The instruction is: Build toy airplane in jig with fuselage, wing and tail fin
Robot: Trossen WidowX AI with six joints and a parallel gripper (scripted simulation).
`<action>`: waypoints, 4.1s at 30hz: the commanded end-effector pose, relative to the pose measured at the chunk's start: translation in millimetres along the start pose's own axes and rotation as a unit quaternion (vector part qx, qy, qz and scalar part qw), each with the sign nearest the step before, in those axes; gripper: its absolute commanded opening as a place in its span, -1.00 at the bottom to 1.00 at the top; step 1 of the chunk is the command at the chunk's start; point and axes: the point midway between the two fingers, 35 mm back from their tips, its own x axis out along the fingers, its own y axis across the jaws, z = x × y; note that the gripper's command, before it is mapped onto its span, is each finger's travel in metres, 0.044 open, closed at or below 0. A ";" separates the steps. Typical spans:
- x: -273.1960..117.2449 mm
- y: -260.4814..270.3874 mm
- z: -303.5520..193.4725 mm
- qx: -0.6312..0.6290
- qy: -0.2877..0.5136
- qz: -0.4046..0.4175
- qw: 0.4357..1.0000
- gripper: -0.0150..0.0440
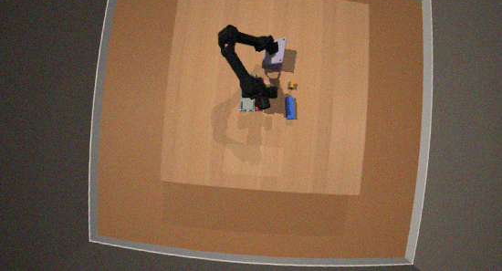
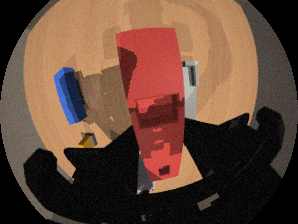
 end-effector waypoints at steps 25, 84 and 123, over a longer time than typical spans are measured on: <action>26.3 -61.2 -24.1 -0.007 0.002 -0.017 1.000 -0.14; 64.3 -63.6 -24.3 -0.005 0.003 -0.014 1.000 -0.12; -39.1 -56.6 -19.1 -0.024 0.002 -0.015 1.000 1.00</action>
